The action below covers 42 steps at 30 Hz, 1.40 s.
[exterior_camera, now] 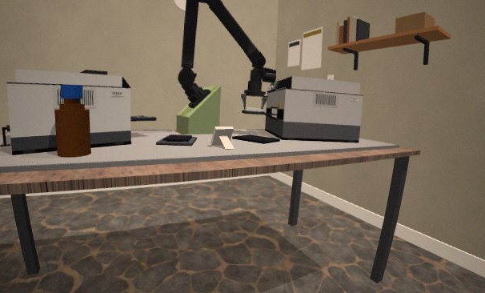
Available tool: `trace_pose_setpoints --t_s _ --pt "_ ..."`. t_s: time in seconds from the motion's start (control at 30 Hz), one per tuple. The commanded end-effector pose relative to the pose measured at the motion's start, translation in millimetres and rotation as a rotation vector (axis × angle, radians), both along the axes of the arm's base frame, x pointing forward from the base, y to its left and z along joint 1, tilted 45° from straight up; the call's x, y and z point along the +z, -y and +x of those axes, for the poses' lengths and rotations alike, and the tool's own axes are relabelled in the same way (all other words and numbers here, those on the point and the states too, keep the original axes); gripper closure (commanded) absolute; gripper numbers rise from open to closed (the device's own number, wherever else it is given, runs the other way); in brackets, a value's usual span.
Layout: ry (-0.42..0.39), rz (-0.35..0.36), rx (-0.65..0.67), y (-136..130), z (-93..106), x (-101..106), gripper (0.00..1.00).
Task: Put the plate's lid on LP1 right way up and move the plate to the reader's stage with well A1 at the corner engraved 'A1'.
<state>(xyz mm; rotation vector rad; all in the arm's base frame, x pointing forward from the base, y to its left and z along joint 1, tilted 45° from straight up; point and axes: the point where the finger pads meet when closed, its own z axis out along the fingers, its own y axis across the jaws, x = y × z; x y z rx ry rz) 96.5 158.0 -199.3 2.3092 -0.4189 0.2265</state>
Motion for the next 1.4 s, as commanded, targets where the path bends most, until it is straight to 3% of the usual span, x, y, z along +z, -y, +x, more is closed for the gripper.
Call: trace_pose_setpoints --t_s 0.0,1.37 --pt "0.020 -0.021 -0.043 18.6 1.4 -16.8 0.14" --pt "0.032 -0.034 -0.065 25.5 1.2 -20.4 0.14"
